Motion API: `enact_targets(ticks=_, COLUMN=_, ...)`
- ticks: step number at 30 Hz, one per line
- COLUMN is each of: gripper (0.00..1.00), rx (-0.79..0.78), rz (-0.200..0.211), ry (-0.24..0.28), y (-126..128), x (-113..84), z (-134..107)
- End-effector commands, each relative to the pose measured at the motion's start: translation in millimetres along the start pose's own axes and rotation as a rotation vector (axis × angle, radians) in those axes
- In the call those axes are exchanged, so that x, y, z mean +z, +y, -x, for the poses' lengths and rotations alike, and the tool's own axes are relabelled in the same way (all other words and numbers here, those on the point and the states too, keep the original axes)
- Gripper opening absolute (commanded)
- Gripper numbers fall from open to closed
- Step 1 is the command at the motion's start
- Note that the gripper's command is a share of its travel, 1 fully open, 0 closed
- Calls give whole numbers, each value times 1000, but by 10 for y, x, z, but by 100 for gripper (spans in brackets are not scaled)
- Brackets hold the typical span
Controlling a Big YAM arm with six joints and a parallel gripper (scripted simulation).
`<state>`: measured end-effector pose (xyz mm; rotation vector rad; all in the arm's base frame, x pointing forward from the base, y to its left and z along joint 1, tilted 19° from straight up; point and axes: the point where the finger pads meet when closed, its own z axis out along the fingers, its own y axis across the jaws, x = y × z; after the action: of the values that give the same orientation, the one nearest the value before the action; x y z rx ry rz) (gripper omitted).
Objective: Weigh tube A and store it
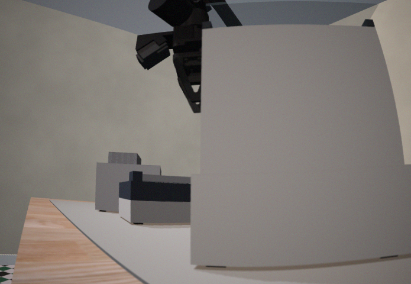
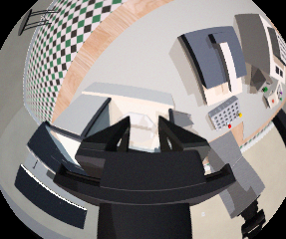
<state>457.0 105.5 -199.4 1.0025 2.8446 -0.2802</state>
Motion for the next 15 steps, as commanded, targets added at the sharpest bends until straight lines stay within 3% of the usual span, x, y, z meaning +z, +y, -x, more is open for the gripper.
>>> enact_targets(ticks=1, gripper=36, rx=-63, rz=6, ry=2, y=-39, x=99, z=-14)
enact_targets(ticks=15, gripper=36, rx=-213, rz=11, ry=-3, y=-886, x=579, z=59)
